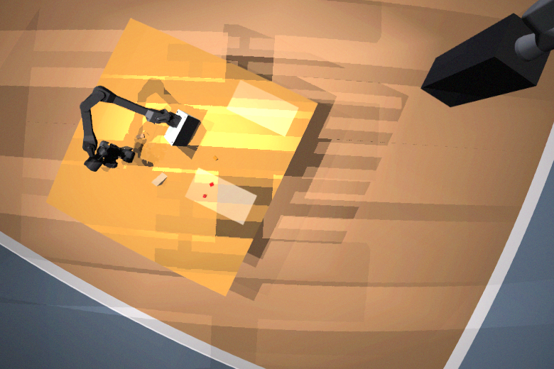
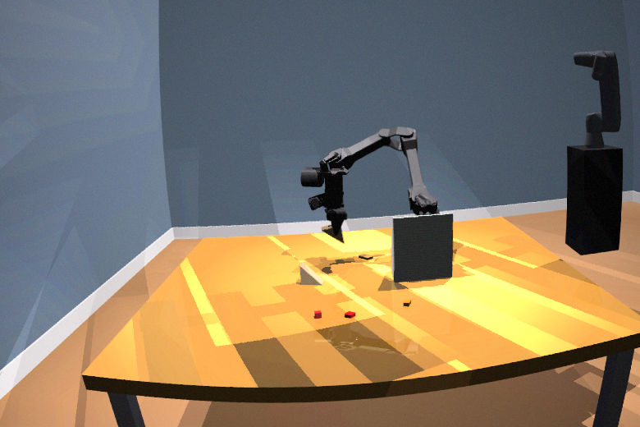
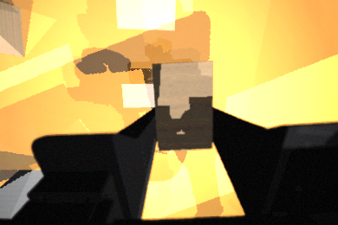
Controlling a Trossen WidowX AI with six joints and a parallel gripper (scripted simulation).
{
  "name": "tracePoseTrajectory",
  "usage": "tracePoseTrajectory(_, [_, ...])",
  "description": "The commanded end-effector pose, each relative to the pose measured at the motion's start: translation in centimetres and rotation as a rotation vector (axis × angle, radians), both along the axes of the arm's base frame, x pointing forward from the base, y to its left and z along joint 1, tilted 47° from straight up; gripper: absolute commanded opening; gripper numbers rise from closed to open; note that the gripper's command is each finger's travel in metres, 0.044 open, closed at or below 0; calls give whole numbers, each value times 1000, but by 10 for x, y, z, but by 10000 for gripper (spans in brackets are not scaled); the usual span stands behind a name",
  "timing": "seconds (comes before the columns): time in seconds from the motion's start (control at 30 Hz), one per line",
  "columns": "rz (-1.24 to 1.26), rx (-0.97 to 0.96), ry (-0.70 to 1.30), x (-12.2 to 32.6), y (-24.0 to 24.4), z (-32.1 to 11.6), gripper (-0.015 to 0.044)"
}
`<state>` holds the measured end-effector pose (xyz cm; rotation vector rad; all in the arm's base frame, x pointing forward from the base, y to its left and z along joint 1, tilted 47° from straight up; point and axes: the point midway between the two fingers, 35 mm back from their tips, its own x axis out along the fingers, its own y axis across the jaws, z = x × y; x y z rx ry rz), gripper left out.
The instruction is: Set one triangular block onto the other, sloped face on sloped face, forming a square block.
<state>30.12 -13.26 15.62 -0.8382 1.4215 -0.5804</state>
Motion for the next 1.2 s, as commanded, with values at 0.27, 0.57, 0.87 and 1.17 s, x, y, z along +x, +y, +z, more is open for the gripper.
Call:
tracePoseTrajectory(0.27, [-59, 101, -275, 6, 2, 12, 0])
tracePoseTrajectory(0.57, [-59, 121, -273, 13, 18, -1, 0])
tracePoseTrajectory(0.87, [-59, 152, -266, 23, 53, -24, 0])
tracePoseTrajectory(1.17, [-61, 170, -257, 27, 89, -48, 0])
